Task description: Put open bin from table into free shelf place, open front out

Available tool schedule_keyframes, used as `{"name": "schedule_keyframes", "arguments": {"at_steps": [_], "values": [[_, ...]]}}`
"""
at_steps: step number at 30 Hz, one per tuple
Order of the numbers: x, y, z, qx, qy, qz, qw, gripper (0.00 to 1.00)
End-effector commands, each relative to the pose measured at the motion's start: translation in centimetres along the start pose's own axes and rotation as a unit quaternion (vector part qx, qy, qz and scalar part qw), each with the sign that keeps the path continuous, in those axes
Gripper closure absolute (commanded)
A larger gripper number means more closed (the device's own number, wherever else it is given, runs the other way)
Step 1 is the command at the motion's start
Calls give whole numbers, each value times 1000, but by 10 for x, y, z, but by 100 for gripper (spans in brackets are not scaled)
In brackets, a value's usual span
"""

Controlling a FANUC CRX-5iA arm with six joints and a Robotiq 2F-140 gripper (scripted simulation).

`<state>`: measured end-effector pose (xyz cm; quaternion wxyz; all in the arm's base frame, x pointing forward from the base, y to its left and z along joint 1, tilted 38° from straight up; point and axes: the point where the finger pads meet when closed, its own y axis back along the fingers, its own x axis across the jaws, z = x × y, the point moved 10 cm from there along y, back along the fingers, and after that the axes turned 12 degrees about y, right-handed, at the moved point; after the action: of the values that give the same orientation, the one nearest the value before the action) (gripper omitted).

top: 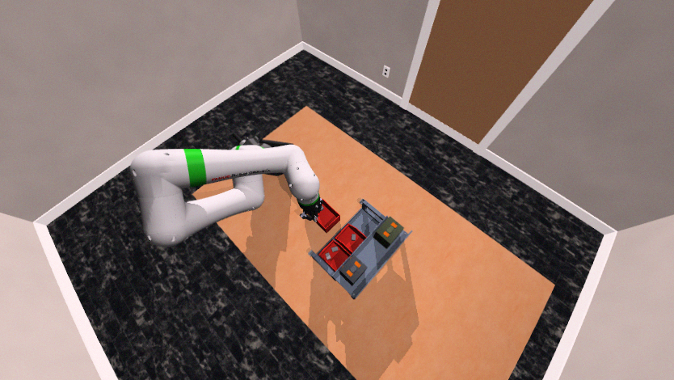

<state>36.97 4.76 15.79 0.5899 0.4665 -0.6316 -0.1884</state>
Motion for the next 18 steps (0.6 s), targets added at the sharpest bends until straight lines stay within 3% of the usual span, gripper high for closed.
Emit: {"name": "schedule_keyframes", "arguments": {"at_steps": [1,18], "values": [[0,1,0,0,0,0,1000,100],[0,12,0,0,0,0,1000,100]]}}
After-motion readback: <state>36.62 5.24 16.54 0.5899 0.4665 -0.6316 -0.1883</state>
